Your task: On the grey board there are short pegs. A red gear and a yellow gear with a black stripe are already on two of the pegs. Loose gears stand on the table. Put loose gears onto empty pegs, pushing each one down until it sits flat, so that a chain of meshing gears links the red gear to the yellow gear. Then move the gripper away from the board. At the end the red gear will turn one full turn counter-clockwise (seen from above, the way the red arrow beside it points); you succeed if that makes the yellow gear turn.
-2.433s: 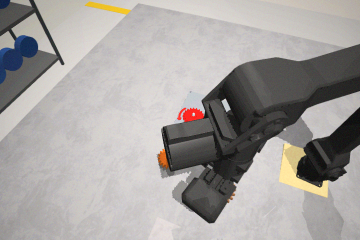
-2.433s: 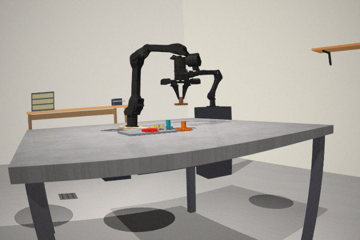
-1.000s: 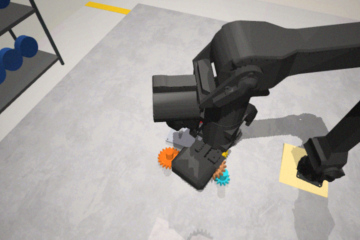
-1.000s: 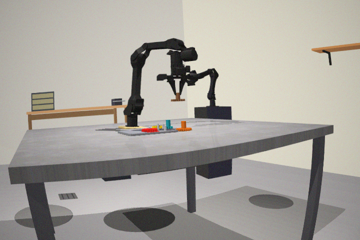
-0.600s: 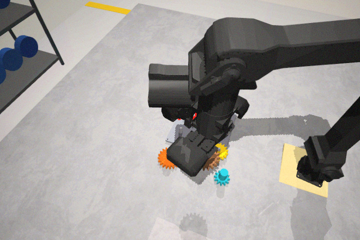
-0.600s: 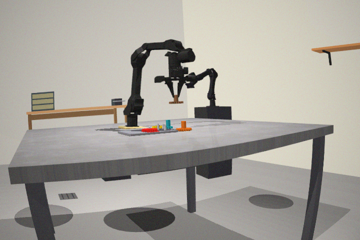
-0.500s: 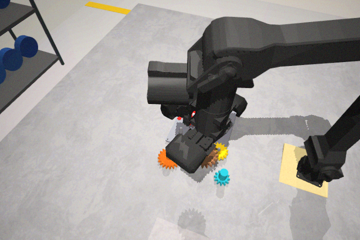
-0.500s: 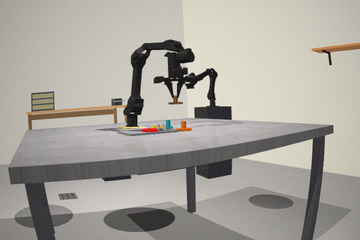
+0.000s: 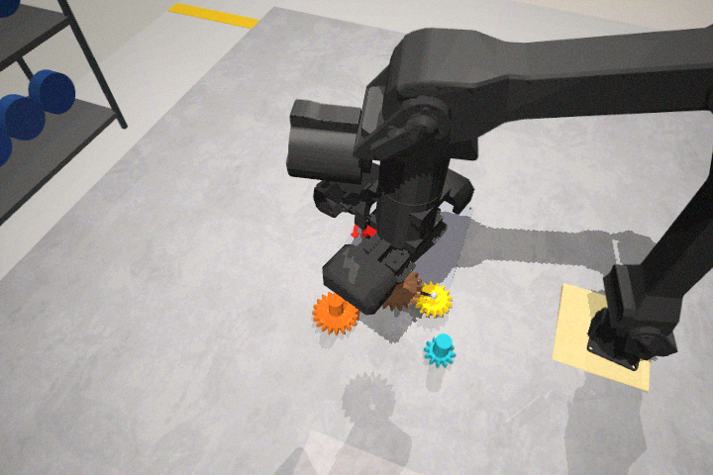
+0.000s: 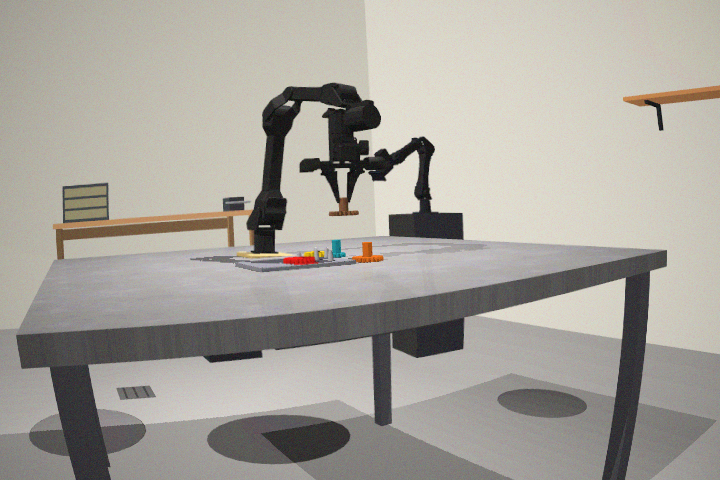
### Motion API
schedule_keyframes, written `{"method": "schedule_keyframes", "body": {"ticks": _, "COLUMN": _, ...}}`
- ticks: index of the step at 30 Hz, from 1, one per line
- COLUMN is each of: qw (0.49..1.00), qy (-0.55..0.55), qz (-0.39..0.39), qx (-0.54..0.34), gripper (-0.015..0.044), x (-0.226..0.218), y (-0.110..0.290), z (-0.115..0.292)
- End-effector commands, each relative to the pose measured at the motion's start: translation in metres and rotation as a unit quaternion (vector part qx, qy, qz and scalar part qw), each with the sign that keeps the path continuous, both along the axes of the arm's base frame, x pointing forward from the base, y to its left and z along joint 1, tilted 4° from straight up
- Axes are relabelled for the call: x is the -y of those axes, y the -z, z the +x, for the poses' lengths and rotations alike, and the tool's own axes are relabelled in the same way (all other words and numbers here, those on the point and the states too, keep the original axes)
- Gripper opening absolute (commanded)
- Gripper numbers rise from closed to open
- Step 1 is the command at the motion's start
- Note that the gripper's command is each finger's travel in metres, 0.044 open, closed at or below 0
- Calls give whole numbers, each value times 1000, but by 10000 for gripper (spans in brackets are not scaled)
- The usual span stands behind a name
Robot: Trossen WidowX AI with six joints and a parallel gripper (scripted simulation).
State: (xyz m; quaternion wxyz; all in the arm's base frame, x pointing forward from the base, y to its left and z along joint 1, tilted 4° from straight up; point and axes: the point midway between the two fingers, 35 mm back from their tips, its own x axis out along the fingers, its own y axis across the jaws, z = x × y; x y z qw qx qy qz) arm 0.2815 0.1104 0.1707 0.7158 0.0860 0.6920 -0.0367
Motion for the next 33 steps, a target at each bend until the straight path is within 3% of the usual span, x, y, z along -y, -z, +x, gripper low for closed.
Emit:
{"method": "schedule_keyframes", "body": {"ticks": 1, "qw": 1000, "qy": -4, "qz": 1, "qx": -4, "gripper": 0, "x": 5, "y": 5, "z": 3}}
{"method": "schedule_keyframes", "body": {"ticks": 33, "qw": 1000, "qy": -7, "qz": -2, "qx": -3, "gripper": 0, "x": 73, "y": 41, "z": 37}}
